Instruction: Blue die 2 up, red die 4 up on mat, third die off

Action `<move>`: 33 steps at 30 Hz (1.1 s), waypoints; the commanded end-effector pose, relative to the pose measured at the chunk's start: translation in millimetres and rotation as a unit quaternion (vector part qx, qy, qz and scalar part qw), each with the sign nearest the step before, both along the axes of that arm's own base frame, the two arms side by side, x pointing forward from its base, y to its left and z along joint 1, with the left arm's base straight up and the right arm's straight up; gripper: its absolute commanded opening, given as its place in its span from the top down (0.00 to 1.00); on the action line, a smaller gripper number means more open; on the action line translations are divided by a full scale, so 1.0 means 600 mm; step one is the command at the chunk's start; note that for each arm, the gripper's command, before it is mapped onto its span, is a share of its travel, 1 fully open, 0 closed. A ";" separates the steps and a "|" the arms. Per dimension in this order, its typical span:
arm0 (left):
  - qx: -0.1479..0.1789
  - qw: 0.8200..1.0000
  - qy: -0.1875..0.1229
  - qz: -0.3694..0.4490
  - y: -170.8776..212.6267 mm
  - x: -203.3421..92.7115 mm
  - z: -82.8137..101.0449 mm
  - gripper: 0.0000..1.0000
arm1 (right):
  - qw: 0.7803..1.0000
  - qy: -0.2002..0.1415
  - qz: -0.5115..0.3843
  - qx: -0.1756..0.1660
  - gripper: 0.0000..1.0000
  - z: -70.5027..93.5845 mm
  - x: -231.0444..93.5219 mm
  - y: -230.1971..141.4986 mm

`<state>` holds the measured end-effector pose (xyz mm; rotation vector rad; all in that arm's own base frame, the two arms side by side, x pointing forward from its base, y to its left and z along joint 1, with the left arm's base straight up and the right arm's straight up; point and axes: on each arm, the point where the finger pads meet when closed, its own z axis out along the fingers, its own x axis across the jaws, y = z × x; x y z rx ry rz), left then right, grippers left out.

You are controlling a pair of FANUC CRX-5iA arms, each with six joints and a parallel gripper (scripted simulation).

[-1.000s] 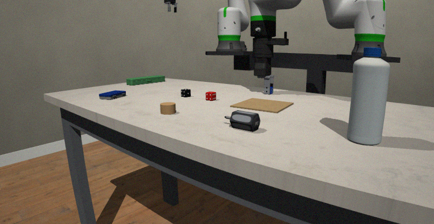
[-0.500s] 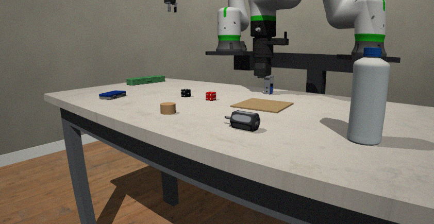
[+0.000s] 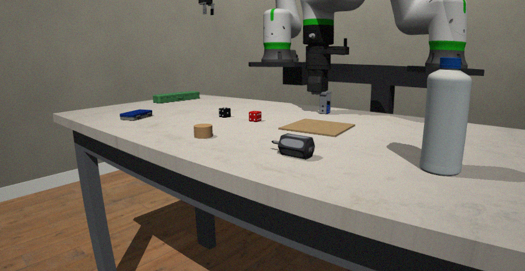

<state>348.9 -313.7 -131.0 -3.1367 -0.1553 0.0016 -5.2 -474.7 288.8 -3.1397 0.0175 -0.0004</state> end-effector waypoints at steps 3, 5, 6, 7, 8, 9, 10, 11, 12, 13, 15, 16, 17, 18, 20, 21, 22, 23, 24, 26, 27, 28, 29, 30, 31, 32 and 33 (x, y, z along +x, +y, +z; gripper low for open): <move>-0.001 1.000 -0.001 0.000 -0.001 0.001 0.003 0.51 | 1.000 0.000 0.000 -0.001 0.00 0.001 0.000 0.000; -0.001 1.000 -0.001 0.000 -0.001 0.001 0.011 0.51 | 1.000 0.000 0.000 -0.001 0.00 0.001 0.000 0.000; -0.001 1.000 -0.001 0.000 -0.001 0.001 0.017 0.51 | 1.000 0.000 0.000 -0.001 0.00 0.001 0.000 0.000; -0.001 1.000 -0.001 0.000 -0.001 0.001 0.024 0.51 | 1.000 0.000 0.000 -0.001 0.00 0.001 0.000 0.000; -0.001 1.000 -0.001 0.000 -0.001 0.001 0.033 0.51 | 1.000 0.000 0.000 -0.001 0.00 0.001 0.000 0.000; -0.001 1.000 -0.001 0.000 -0.001 0.001 0.043 0.51 | 1.000 0.000 0.000 -0.001 0.00 0.001 0.000 0.000; -0.001 1.000 -0.001 0.000 -0.001 0.001 0.055 0.51 | 1.000 0.000 0.000 -0.001 0.00 0.001 0.000 0.000; -0.001 1.000 -0.001 0.000 -0.001 0.001 0.055 0.51 | 1.000 0.000 0.000 -0.001 0.00 0.001 0.000 0.000; -0.001 1.000 -0.001 0.000 -0.001 0.001 0.055 0.51 | 1.000 0.000 0.000 -0.001 0.00 0.001 0.000 0.000; -0.001 1.000 -0.001 0.000 -0.001 0.001 0.067 0.51 | 1.000 0.000 0.000 -0.001 0.00 0.001 0.000 0.000; -0.001 1.000 -0.001 0.000 -0.001 0.001 0.092 0.51 | 1.000 0.000 0.000 -0.001 0.00 0.001 0.000 0.000; -0.001 1.000 -0.001 0.000 -0.001 0.001 0.105 0.51 | 1.000 0.000 0.000 -0.001 0.00 0.001 0.000 0.000; -0.001 1.000 -0.001 0.000 -0.001 0.001 0.118 0.51 | 1.000 0.000 0.000 -0.001 0.00 0.001 0.000 0.000; -0.001 1.000 -0.001 0.000 -0.001 0.001 0.129 0.51 | 1.000 0.000 0.000 -0.001 0.00 0.001 0.000 0.000; -0.001 1.000 -0.001 0.000 -0.001 0.001 0.148 0.51 | 1.000 0.000 0.000 -0.001 0.00 0.001 0.000 0.000; -0.001 1.000 -0.001 0.000 -0.001 0.001 0.156 0.51 | 1.000 0.000 0.000 -0.001 0.00 0.001 0.000 0.000; -0.001 1.000 -0.001 0.000 -0.001 0.001 0.161 0.51 | 1.000 0.000 0.000 -0.001 0.00 0.001 0.000 0.000; -0.001 1.000 -0.001 0.000 -0.001 0.001 0.165 0.51 | 1.000 0.000 0.000 -0.001 0.00 0.001 0.000 0.000; -0.001 1.000 -0.001 0.000 -0.001 0.001 0.167 0.51 | 1.000 0.000 0.000 -0.001 0.00 0.001 0.000 0.000; -0.001 1.000 -0.001 0.000 -0.001 0.001 0.168 0.51 | 1.000 0.000 0.000 -0.001 0.00 0.001 0.000 0.000; -0.001 1.000 -0.001 0.000 -0.001 0.001 0.168 0.51 | 1.000 0.000 0.000 -0.001 0.00 0.001 0.000 0.000; -0.001 1.000 -0.001 0.000 -0.001 0.001 0.168 0.51 | 1.000 0.000 0.000 -0.001 0.00 0.001 0.000 0.000; -0.001 1.000 -0.001 0.000 -0.001 0.001 0.168 0.51 | 1.000 0.000 0.000 -0.001 0.00 0.001 0.000 0.000; -0.001 1.000 -0.001 0.000 -0.001 0.001 0.168 0.51 | 1.000 0.000 0.000 -0.001 0.00 0.001 0.000 0.000; -0.001 1.000 -0.001 0.000 -0.001 0.001 0.168 0.51 | 1.000 0.000 0.000 -0.001 0.00 0.001 0.000 0.000; -0.001 1.000 -0.001 0.000 -0.001 0.001 0.168 0.51 | 1.000 0.000 0.000 -0.001 0.00 0.001 0.000 0.000; -0.001 1.000 -0.001 0.000 -0.001 0.001 0.168 0.51 | 1.000 0.000 0.000 -0.001 0.00 0.001 0.000 0.000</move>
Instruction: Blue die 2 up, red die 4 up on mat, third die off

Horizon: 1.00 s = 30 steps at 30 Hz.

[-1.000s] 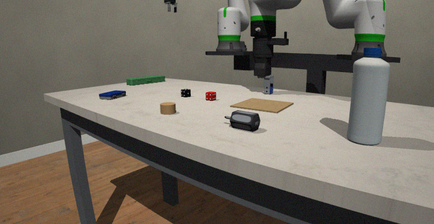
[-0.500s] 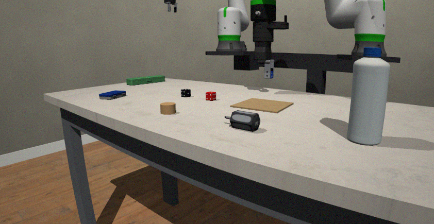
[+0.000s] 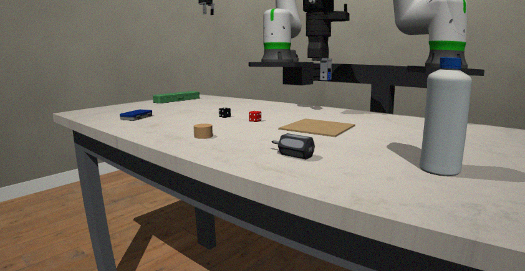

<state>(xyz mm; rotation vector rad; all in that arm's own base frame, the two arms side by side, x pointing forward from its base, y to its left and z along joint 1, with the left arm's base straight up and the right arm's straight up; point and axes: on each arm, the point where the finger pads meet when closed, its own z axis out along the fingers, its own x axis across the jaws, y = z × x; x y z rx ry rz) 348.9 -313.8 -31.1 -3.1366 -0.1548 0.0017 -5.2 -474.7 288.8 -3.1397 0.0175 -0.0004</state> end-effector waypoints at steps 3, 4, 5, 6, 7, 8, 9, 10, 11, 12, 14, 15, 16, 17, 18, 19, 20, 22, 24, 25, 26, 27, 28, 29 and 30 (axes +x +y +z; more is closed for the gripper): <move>-0.001 1.000 -0.001 0.002 0.000 0.001 0.001 0.51 | 1.000 0.000 0.000 -0.001 0.00 0.001 0.000 0.000; -0.001 1.000 -0.001 0.005 0.000 0.002 0.001 0.51 | 1.000 0.000 0.000 -0.001 0.00 0.001 0.000 0.000; -0.001 1.000 -0.001 0.011 0.001 0.003 0.001 0.51 | 1.000 0.000 0.000 -0.001 0.00 0.001 0.000 0.000; -0.001 1.000 -0.001 0.020 0.002 0.004 0.001 0.51 | 1.000 0.000 0.000 -0.001 0.00 0.001 0.000 0.000; -0.001 0.999 -0.001 0.033 0.003 0.006 0.001 0.51 | 1.000 0.000 0.000 -0.001 0.00 0.001 0.000 0.000; -0.001 0.999 -0.001 0.050 0.005 0.009 0.002 0.51 | 1.000 0.000 0.000 -0.001 0.00 0.001 0.000 0.000; -0.001 0.997 -0.001 0.072 0.007 0.012 0.002 0.51 | 1.000 0.000 0.000 -0.001 0.00 0.001 0.000 0.000; -0.001 0.995 -0.001 0.098 0.010 0.016 0.002 0.51 | 1.000 0.000 0.000 -0.001 0.00 0.001 0.000 0.000; -0.001 0.992 -0.001 0.128 0.013 0.021 0.002 0.51 | 1.000 0.000 0.000 -0.001 0.00 0.001 0.000 0.000; -0.001 0.992 -0.001 0.128 0.013 0.021 0.002 0.51 | 1.000 0.000 0.000 -0.001 0.00 0.001 0.000 0.000; 0.000 0.987 -0.001 0.163 0.017 0.027 0.003 0.51 | 1.000 0.000 0.000 -0.001 0.00 0.001 0.000 0.000; 0.000 0.981 -0.001 0.195 0.020 0.032 0.003 0.51 | 1.000 0.000 0.000 -0.001 0.00 0.001 0.000 0.000; 0.000 0.980 -0.001 0.201 0.021 0.033 0.003 0.51 | 1.000 0.000 0.000 -0.001 0.00 0.001 0.000 0.000; 0.000 0.974 -0.001 0.226 0.023 0.038 0.003 0.51 | 1.000 0.000 0.000 -0.001 0.00 0.001 0.000 0.000; 0.000 0.970 -0.001 0.243 0.025 0.041 0.003 0.51 | 1.000 0.000 0.000 -0.001 0.00 0.001 0.000 0.000; 0.000 0.965 -0.001 0.262 0.027 0.044 0.003 0.51 | 1.000 0.000 0.000 -0.001 0.00 0.001 0.000 0.000; 0.000 0.960 -0.001 0.280 0.028 0.047 0.004 0.51 | 1.000 0.000 0.000 -0.001 0.00 0.001 0.000 0.000; 0.000 0.949 -0.001 0.316 0.032 0.053 0.004 0.51 | 1.000 0.000 0.000 -0.001 0.00 0.001 0.000 0.000; 0.000 0.942 -0.001 0.336 0.034 0.057 0.004 0.51 | 1.000 0.000 0.000 -0.001 0.00 0.001 0.000 0.000; 0.000 0.930 -0.001 0.368 0.037 0.063 0.004 0.51 | 1.000 0.000 0.000 -0.001 0.00 0.001 0.000 0.000; 0.000 0.923 -0.001 0.384 0.039 0.066 0.004 0.51 | 1.000 0.000 0.000 -0.001 0.00 0.001 0.000 0.000; 0.000 0.922 -0.001 0.386 0.039 0.066 0.004 0.51 | 1.000 0.000 0.000 -0.001 0.00 0.001 0.000 0.000; 0.000 0.909 -0.001 0.417 0.042 0.073 0.005 0.51 | 1.000 0.000 0.000 -0.001 0.00 0.001 0.000 0.000; 0.000 0.909 -0.001 0.417 0.042 0.073 0.005 0.51 | 1.000 0.000 0.000 -0.001 0.00 0.001 0.000 0.000; 0.000 0.909 -0.001 0.417 0.042 0.073 0.005 0.51 | 1.000 0.000 0.000 -0.001 0.00 0.001 0.000 0.000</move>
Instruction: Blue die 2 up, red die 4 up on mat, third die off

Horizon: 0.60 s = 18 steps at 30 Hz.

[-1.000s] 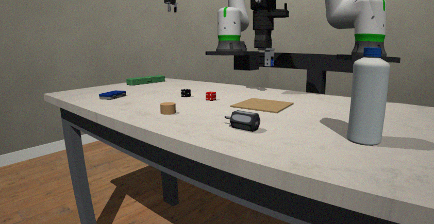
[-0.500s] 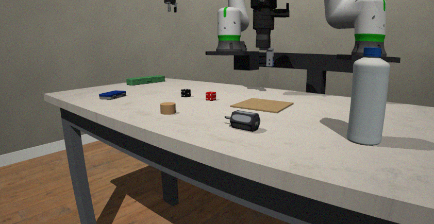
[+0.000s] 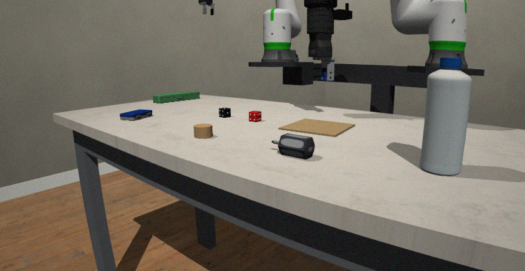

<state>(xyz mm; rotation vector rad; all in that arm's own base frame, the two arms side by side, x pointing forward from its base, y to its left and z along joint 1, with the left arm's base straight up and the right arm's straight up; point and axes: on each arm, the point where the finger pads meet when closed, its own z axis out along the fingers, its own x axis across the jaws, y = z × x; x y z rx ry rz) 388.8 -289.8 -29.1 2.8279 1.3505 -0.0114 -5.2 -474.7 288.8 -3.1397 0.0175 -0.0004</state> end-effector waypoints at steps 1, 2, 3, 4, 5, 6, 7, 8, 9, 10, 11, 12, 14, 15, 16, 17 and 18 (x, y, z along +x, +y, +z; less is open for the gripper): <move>0.005 0.998 -0.001 0.056 0.004 0.010 0.002 0.51 | 1.000 0.000 0.000 -0.001 0.00 0.001 0.000 0.000; 0.005 0.995 -0.001 0.101 0.008 0.018 0.002 0.51 | 1.000 0.000 0.000 -0.001 0.00 0.001 0.000 0.000; 0.005 0.994 -0.001 0.113 0.009 0.021 0.002 0.51 | 1.000 0.000 0.000 -0.001 0.00 0.001 0.000 0.000; 0.005 0.992 -0.001 0.130 0.011 0.024 0.002 0.51 | 1.000 0.000 0.000 -0.001 0.00 0.001 0.000 0.000; 0.005 0.989 -0.001 0.148 0.012 0.027 0.002 0.51 | 1.000 0.000 0.000 -0.001 0.00 0.001 0.000 0.000; 0.005 0.986 -0.001 0.167 0.014 0.031 0.002 0.51 | 1.000 0.000 0.000 -0.001 0.00 0.001 0.000 0.000; 0.005 0.985 -0.001 0.172 0.015 0.032 0.002 0.51 | 1.000 0.000 0.000 -0.001 0.00 0.001 0.000 0.000; 0.005 0.979 -0.001 0.204 0.018 0.039 0.002 0.51 | 1.000 0.000 0.000 -0.001 0.00 0.001 0.000 0.000; 0.005 0.975 0.000 0.222 0.020 0.042 0.003 0.51 | 1.000 0.000 0.000 -0.001 0.00 0.001 0.000 0.000; 0.005 0.973 0.000 0.231 0.020 0.044 0.003 0.51 | 1.000 0.000 0.000 -0.001 0.00 0.001 0.000 0.000; 0.005 0.966 0.000 0.257 0.023 0.050 0.003 0.51 | 1.000 0.000 0.000 -0.001 0.00 0.001 0.000 0.000; 0.005 0.961 0.000 0.275 0.025 0.053 0.003 0.51 | 1.000 0.000 0.000 -0.001 0.00 0.001 0.000 0.000; 0.005 0.951 0.000 0.310 0.029 0.061 0.003 0.51 | 1.000 0.000 0.000 -0.001 0.00 0.001 0.000 0.000; 0.005 0.945 0.000 0.328 0.030 0.065 0.003 0.51 | 1.000 0.000 0.000 -0.001 0.00 0.001 0.000 0.000; 0.005 0.945 0.000 0.328 0.030 0.065 0.003 0.51 | 1.000 0.000 0.000 -0.001 0.00 0.001 0.000 0.000; 0.005 0.945 0.000 0.328 0.030 0.065 0.003 0.51 | 1.000 0.000 0.000 -0.001 0.00 0.001 0.000 0.000; 0.005 0.938 0.000 0.346 0.032 0.069 0.003 0.51 | 1.000 0.000 0.000 -0.001 0.00 0.001 0.000 0.000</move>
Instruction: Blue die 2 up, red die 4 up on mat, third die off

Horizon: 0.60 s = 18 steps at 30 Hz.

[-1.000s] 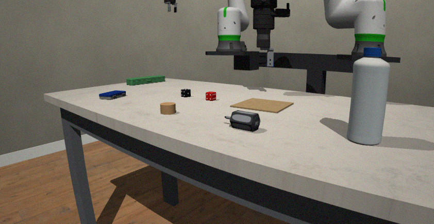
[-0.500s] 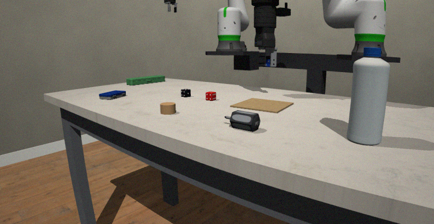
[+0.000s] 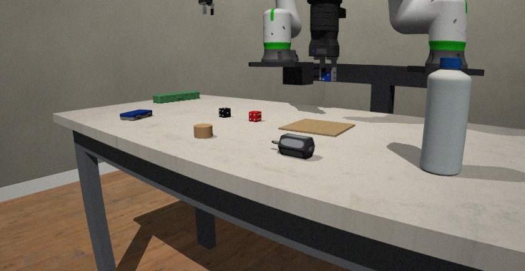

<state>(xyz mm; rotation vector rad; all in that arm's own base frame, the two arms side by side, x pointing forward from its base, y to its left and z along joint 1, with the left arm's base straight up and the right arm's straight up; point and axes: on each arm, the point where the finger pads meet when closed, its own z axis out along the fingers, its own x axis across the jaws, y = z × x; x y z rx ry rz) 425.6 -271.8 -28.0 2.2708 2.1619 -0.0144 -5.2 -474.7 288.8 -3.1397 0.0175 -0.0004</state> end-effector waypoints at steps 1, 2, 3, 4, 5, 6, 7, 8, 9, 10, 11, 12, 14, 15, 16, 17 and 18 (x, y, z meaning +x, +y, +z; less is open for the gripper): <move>0.005 0.996 -0.001 0.086 0.008 0.019 0.002 0.51 | 1.000 0.000 0.000 -0.001 0.00 0.001 0.000 0.000; 0.005 0.995 -0.001 0.096 0.009 0.021 0.002 0.51 | 1.000 0.000 0.000 -0.001 0.00 0.001 0.000 0.000; 0.005 0.993 -0.001 0.114 0.011 0.025 0.002 0.51 | 1.000 0.000 0.000 -0.001 0.00 0.001 0.000 0.000; 0.005 0.991 0.000 0.132 0.013 0.029 0.002 0.51 | 1.000 0.000 0.000 -0.001 0.00 0.001 0.000 0.000; 0.005 0.988 0.000 0.151 0.015 0.033 0.002 0.51 | 1.000 0.000 0.000 -0.001 0.00 0.001 0.000 0.000; 0.005 0.988 0.000 0.154 0.015 0.034 0.002 0.51 | 1.000 0.000 0.000 -0.001 0.00 0.001 0.000 0.000; 0.005 0.982 0.000 0.189 0.020 0.042 0.002 0.51 | 1.000 0.000 0.000 -0.001 0.00 0.001 0.000 0.000; 0.005 0.978 0.000 0.206 0.022 0.046 0.002 0.51 | 1.000 0.000 0.000 -0.001 0.00 0.001 0.000 0.000; 0.005 0.978 0.000 0.208 0.022 0.047 0.002 0.51 | 1.000 0.000 0.000 -0.001 0.00 0.001 0.000 0.000; 0.005 0.970 0.000 0.242 0.026 0.055 0.002 0.51 | 1.000 0.000 0.000 -0.001 0.00 0.001 0.000 0.000; 0.005 0.966 0.000 0.259 0.029 0.059 0.002 0.51 | 1.000 0.000 0.000 -0.001 0.00 0.001 0.000 0.000; 0.005 0.966 0.000 0.260 0.029 0.059 0.002 0.51 | 1.000 0.000 0.000 -0.001 0.00 0.001 0.000 0.000; 0.005 0.951 0.001 0.309 0.036 0.072 0.003 0.51 | 1.000 0.000 0.000 -0.001 0.00 0.001 0.000 0.000; 0.005 0.951 0.001 0.309 0.036 0.072 0.003 0.51 | 1.000 0.000 0.000 -0.001 0.00 0.001 0.000 0.000; 0.005 0.951 0.001 0.309 0.036 0.072 0.003 0.51 | 1.000 0.000 0.000 -0.001 0.00 0.001 0.000 0.000; 0.005 0.936 0.001 0.353 0.043 0.083 0.003 0.51 | 1.000 0.000 0.000 -0.001 0.00 0.001 0.000 0.000; 0.005 0.928 0.001 0.374 0.046 0.089 0.003 0.51 | 1.000 0.000 0.000 -0.001 0.00 0.001 0.000 0.000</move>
